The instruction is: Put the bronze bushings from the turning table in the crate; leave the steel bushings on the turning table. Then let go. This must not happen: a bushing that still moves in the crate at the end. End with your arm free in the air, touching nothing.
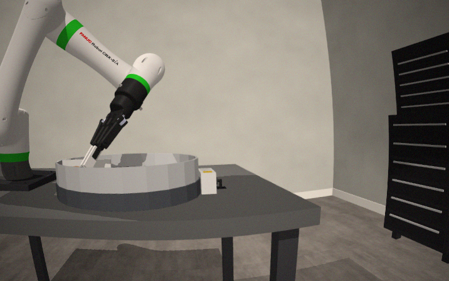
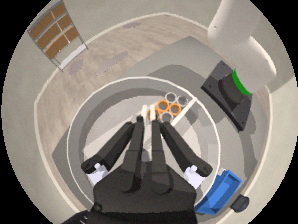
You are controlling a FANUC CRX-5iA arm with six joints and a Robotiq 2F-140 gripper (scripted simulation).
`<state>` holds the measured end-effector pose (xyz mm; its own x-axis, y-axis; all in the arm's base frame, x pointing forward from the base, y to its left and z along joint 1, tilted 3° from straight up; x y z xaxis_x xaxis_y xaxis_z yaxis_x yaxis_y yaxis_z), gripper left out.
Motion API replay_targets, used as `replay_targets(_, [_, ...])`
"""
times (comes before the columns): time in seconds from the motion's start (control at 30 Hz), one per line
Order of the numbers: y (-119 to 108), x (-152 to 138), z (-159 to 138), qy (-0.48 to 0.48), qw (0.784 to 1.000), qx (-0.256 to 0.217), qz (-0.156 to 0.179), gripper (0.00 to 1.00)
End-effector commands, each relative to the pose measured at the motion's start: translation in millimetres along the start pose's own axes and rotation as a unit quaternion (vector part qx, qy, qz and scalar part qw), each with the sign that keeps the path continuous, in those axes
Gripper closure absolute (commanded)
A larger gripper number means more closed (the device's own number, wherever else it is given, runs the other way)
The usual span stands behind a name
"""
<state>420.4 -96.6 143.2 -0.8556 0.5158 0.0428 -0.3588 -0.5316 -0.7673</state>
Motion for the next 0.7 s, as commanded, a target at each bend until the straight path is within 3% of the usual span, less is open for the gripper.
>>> replay_targets(0.0, [-0.2,-0.1,0.0,0.0,1.0,0.0,0.0,0.94])
replay_targets(0.03, [-0.2,-0.1,0.0,0.0,1.0,0.0,0.0,0.94])
replay_targets(0.07, [-0.2,-0.1,0.0,0.0,1.0,0.0,0.0,1.0])
replay_targets(0.67, [-0.2,-0.1,0.0,0.0,1.0,0.0,0.0,1.0])
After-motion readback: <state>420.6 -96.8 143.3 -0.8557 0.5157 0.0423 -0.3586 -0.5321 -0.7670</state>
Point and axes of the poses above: the point where the finger pads meet when closed, its own y axis out along the fingers, its own x axis across the jaws, z = x × y, the point moved 6 cm from there along -y, back along the fingers, and after that the axes turned 9 degrees about -y, right-handed, at the moved point
